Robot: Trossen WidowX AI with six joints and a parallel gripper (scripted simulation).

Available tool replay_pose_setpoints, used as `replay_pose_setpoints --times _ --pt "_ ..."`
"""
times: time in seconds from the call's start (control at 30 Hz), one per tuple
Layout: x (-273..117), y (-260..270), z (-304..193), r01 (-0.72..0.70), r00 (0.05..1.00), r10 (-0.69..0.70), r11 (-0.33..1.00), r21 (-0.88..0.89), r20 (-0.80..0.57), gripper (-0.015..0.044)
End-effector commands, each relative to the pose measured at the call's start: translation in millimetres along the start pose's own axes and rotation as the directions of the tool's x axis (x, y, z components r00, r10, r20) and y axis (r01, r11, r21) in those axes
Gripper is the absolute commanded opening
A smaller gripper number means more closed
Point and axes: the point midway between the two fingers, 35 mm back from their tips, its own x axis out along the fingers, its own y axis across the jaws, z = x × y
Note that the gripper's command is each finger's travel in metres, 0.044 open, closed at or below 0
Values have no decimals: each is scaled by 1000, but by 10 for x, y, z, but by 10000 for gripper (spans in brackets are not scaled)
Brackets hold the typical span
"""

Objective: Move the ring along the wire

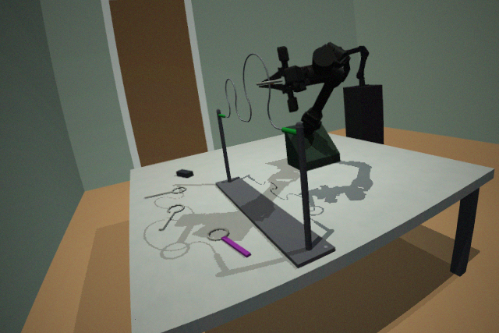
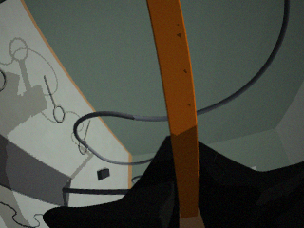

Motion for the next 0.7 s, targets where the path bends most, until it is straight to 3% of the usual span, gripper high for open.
replay_pose_setpoints --times 0.0,0.67 --pt "2 -3 1 -23 1000 23 998 52 1 -150" --pt "1 78 12 -139 990 136 965 224 27 -150"
